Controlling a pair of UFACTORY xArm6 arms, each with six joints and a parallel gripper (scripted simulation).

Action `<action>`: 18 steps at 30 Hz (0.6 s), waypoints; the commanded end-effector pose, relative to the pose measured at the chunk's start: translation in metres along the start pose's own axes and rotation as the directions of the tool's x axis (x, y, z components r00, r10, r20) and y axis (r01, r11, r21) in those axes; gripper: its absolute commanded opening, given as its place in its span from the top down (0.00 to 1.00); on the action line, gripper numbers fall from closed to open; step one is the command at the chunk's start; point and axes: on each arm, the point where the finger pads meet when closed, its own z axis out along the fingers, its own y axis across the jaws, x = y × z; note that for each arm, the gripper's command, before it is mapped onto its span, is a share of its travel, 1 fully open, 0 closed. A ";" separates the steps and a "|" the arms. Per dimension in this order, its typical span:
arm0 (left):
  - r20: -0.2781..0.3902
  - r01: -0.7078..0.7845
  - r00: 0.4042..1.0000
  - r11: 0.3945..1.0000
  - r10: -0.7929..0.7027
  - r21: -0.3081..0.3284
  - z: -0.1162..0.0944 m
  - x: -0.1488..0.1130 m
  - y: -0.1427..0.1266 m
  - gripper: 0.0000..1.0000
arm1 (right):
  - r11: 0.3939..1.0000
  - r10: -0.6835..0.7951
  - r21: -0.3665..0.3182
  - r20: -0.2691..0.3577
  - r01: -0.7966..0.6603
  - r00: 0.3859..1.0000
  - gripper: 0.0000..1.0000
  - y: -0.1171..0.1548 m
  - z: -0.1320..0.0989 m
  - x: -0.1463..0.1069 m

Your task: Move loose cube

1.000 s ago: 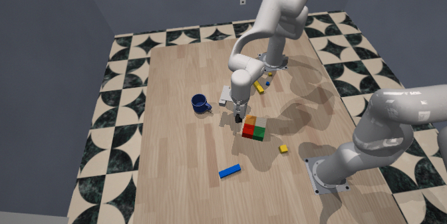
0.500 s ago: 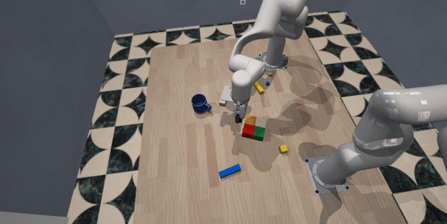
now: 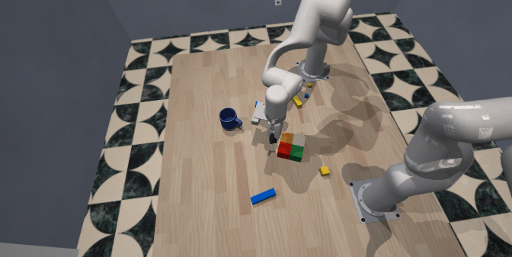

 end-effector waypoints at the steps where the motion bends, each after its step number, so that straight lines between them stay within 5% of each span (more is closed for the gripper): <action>1: -0.002 0.000 1.000 1.000 0.000 0.000 -0.001 0.000 0.000 0.00 | 1.000 0.000 0.003 -0.001 0.000 1.000 0.50 -0.001 0.009 0.000; 18: -0.002 0.000 1.000 1.000 0.000 0.000 -0.001 0.000 0.000 0.00 | 1.000 0.000 0.003 -0.001 0.000 1.000 0.50 -0.001 0.054 0.000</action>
